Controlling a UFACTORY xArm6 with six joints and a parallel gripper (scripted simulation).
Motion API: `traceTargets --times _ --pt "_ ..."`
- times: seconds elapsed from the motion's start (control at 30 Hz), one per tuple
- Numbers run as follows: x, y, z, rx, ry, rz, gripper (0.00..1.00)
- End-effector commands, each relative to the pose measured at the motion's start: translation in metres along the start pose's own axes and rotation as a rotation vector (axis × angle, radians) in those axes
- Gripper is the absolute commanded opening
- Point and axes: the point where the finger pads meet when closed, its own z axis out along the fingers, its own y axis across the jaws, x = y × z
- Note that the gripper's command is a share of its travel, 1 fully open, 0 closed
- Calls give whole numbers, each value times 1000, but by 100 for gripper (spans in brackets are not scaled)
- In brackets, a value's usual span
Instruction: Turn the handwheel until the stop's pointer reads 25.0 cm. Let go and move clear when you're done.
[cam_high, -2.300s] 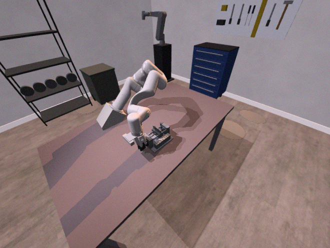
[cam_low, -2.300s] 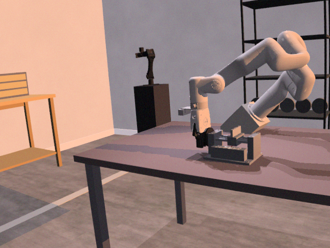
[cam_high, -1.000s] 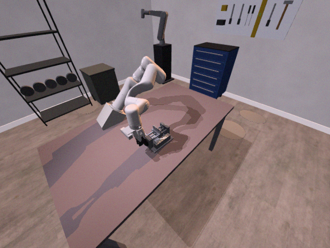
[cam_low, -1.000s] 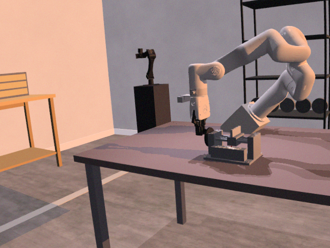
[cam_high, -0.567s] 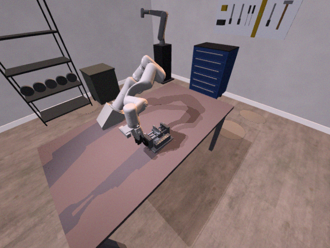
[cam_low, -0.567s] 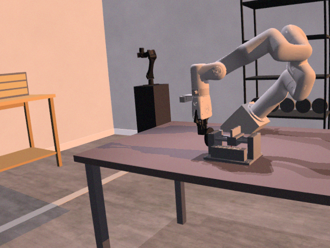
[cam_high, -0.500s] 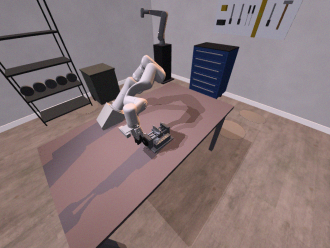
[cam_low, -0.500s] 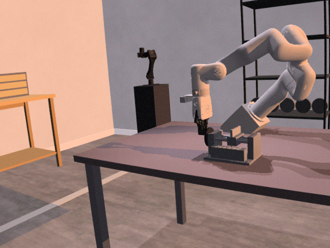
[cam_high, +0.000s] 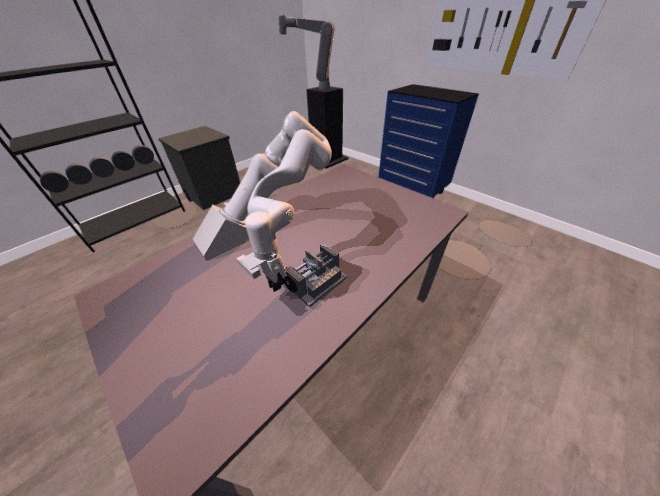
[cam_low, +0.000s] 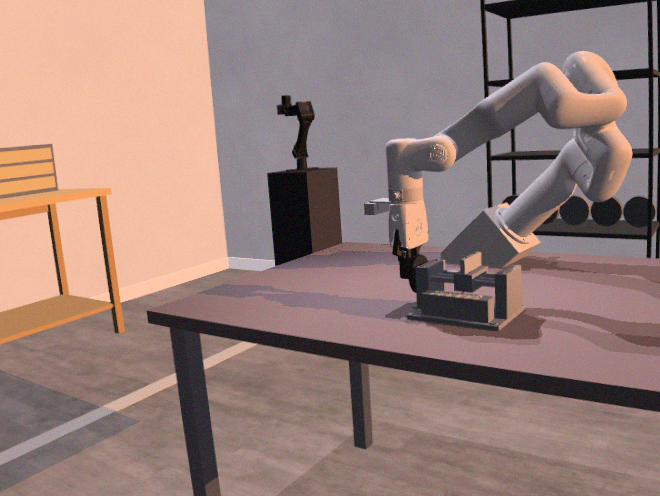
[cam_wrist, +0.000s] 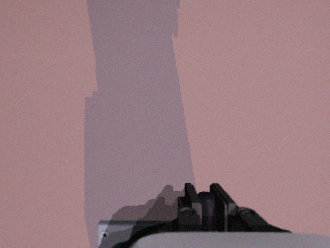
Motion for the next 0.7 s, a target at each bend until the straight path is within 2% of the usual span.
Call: traceTargets --times 0.0,0.27,0.67 --pt "0 -3 13 3 1 -1 6" --pt "0 -15 26 3 1 -1 6" --pt "0 -30 29 3 1 -1 6"
